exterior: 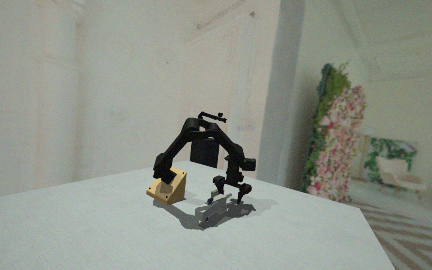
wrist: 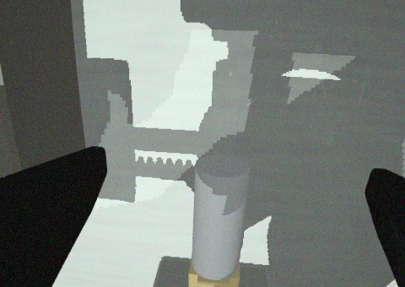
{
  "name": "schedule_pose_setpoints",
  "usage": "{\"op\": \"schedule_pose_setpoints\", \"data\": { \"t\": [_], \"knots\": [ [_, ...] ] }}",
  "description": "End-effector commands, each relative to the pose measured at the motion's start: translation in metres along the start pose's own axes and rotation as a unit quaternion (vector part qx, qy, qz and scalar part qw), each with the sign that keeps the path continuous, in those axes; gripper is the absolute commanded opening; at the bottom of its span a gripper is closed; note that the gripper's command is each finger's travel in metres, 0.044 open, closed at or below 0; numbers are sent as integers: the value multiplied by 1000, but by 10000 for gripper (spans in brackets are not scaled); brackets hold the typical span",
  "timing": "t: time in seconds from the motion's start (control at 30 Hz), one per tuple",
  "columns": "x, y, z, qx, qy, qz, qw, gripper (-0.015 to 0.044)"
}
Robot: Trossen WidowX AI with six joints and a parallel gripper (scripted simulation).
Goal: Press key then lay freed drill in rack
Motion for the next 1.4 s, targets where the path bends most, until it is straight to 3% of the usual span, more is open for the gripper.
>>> {"op": "schedule_pose_setpoints", "data": {
  "t": [0.0, 1.37],
  "knots": [
    [3, -2, 0, 1, 4, 3, 1000, 440],
    [9, -5, 0, 1, 4, 4, 1000, 440]
  ]
}}
Point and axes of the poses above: the point midway between the two fingers, 35 mm back from their tips, its own y axis back along the fingers, its own z axis across the jaws, x = y × z, the point moved 2 cm from there along y, back along the fingers, and after that the axes turned 15 degrees about -y, right-handed, at the moved point
